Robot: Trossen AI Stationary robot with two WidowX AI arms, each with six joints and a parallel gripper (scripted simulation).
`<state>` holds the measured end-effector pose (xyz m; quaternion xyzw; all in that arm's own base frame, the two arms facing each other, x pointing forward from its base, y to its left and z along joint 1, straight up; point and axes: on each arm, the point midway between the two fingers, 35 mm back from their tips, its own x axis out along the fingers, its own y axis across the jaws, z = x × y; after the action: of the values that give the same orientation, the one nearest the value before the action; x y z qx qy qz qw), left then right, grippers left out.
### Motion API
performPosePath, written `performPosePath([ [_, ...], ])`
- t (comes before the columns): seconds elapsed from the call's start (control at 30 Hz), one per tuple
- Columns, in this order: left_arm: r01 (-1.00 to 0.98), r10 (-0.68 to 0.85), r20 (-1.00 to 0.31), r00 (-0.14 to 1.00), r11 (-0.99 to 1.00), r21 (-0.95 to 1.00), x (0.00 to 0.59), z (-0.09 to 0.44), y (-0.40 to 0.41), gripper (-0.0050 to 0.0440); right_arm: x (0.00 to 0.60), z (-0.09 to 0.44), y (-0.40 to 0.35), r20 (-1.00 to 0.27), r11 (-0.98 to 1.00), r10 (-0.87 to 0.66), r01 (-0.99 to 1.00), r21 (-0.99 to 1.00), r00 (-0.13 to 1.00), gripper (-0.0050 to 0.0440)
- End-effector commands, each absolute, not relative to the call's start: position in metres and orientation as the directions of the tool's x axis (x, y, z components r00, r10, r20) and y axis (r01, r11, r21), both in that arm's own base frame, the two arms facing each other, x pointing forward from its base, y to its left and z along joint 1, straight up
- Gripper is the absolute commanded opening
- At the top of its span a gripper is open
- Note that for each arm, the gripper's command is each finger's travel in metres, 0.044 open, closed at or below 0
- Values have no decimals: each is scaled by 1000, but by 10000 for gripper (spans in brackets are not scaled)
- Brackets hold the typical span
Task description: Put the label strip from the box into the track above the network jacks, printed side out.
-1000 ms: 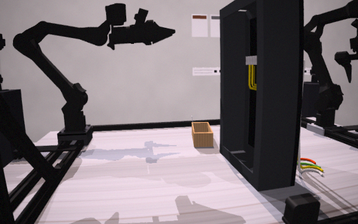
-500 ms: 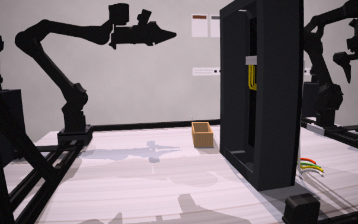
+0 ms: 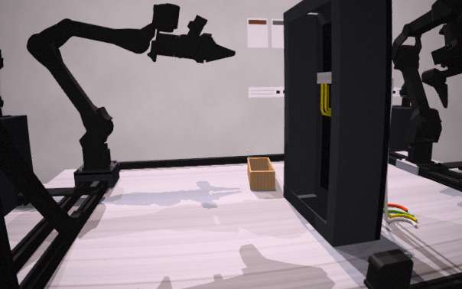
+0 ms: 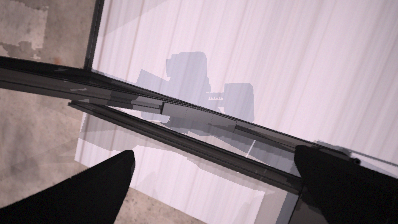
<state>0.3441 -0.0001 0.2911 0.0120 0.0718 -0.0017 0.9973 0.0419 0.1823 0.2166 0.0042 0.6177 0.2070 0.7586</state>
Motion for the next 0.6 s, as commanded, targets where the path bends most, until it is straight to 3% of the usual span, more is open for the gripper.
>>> performPosePath([
  [0.0,7,-2,-167,986,999,32,352,297,1,100,54,220,181,-920,909,366,-264,323,137,440],
  [0.43,24,-4,-357,934,998,53,377,268,1,100,106,240,172,-817,843,537,-110,526,209,440],
  [0.57,34,-5,-434,901,998,60,386,255,1,100,129,251,162,-754,798,592,-78,597,283,440],
])
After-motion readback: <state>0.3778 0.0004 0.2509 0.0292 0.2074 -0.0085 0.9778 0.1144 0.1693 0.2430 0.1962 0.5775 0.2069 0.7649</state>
